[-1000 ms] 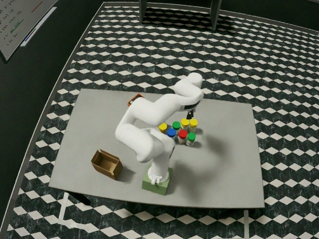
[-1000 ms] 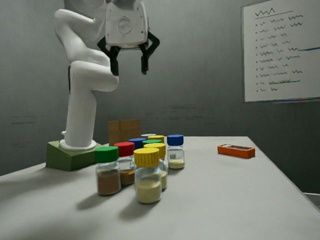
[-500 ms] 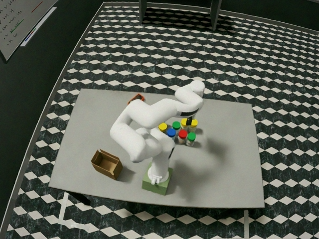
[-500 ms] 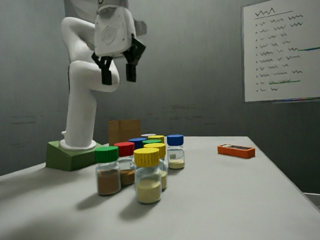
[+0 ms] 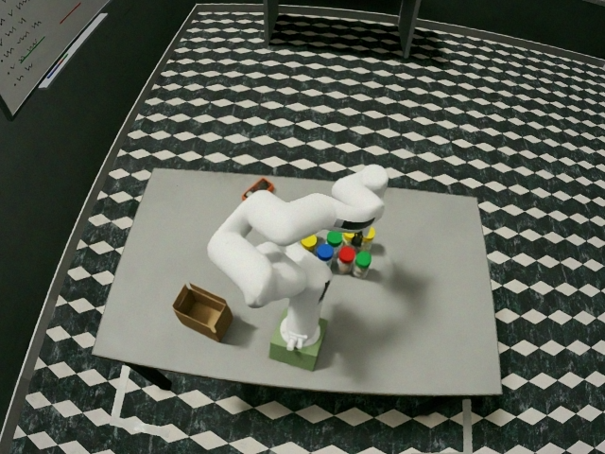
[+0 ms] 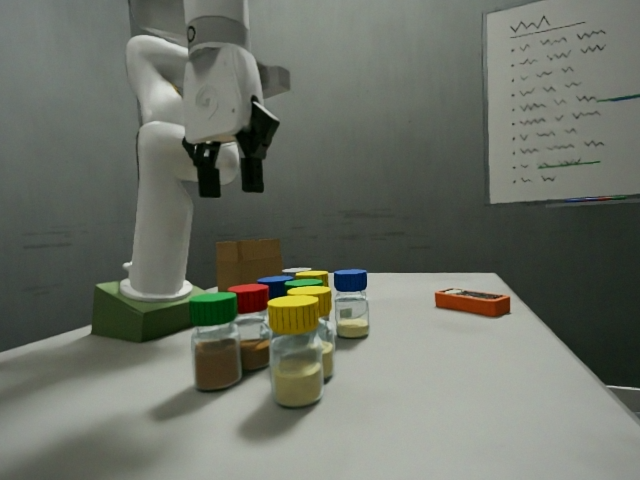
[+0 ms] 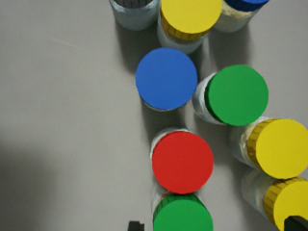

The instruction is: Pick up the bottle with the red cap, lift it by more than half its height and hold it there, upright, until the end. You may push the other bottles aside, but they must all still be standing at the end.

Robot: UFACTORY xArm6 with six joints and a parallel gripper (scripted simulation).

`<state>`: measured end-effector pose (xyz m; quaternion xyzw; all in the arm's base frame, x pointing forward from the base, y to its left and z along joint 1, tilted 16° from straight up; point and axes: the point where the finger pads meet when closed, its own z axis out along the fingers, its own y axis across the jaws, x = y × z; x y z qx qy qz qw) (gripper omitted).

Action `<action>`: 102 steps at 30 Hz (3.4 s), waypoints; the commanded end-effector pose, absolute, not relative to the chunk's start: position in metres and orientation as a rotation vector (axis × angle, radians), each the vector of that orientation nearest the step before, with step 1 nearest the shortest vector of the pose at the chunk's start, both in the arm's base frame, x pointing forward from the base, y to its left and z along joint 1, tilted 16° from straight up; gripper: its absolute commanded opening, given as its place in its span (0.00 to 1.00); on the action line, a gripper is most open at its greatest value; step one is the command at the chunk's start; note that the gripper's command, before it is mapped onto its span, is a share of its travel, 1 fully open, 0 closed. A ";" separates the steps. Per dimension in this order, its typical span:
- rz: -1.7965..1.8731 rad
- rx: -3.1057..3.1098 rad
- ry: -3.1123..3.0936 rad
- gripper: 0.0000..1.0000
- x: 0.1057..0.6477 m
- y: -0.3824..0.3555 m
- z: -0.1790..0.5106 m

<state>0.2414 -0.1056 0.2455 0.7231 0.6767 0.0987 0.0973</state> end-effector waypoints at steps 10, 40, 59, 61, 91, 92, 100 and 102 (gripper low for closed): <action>0.297 2.150 1.988 0.79 0.253 -0.108 0.209; 0.295 2.167 1.965 0.79 0.265 -0.109 0.157; 0.295 2.168 1.965 0.79 0.279 -0.110 0.110; 0.293 2.169 1.966 0.79 0.277 -0.109 0.107; 0.301 2.166 1.964 0.79 0.296 -0.112 0.063; 0.301 2.166 1.964 0.79 0.296 -0.112 0.063; 0.298 2.167 1.966 0.79 0.293 -0.111 0.066; 0.298 2.167 1.967 0.79 0.293 -0.111 0.066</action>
